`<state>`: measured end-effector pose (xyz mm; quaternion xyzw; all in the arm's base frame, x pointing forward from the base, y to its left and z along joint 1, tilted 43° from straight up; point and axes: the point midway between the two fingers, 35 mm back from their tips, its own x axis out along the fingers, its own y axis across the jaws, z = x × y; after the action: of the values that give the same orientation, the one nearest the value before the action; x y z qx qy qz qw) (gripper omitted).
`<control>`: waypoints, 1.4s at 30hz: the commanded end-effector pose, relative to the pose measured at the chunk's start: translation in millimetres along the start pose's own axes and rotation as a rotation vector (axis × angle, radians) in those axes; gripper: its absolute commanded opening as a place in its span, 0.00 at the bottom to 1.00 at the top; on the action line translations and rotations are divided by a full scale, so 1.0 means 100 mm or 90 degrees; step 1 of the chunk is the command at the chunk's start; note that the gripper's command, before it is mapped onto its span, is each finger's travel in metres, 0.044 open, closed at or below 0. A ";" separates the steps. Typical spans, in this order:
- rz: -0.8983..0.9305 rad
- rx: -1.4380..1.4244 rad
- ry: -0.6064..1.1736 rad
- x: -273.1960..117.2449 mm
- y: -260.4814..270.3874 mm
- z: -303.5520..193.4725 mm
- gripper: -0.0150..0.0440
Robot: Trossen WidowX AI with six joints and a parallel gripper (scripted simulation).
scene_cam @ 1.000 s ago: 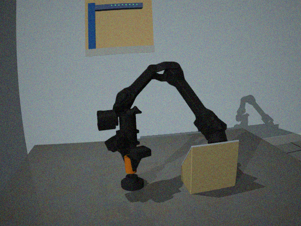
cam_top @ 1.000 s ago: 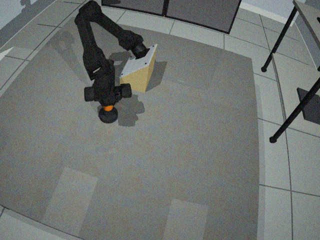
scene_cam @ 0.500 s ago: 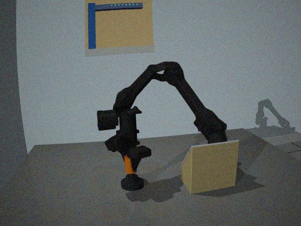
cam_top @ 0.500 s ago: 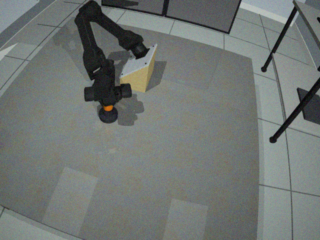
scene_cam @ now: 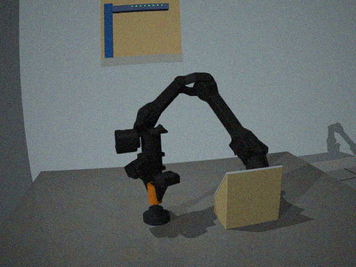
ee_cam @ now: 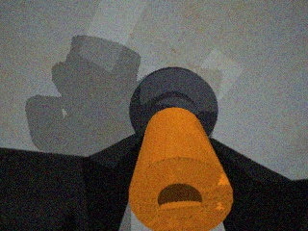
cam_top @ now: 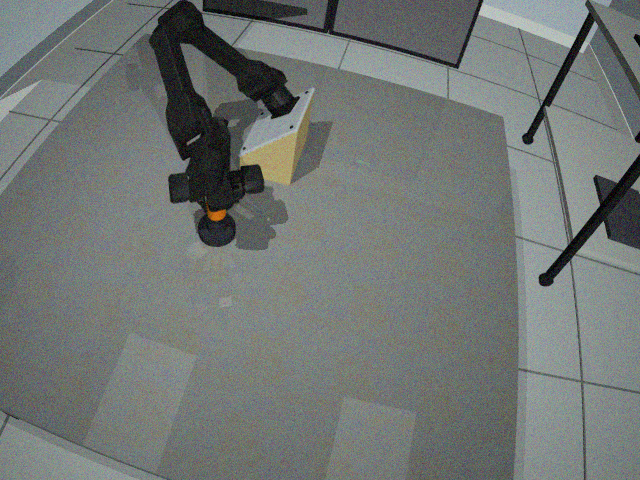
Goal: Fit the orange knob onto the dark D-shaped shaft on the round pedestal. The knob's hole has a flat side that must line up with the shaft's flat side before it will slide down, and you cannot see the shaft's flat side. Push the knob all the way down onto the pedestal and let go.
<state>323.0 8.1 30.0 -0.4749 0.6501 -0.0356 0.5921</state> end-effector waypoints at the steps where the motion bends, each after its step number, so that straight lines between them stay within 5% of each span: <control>1: 0.001 -0.013 -0.004 -0.02 -0.01 0.03 0.25; 42: 0.001 -0.046 -0.004 -0.03 0.01 0.00 0.25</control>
<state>321.0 7.8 29.9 -0.4873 0.6507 -0.0218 0.5820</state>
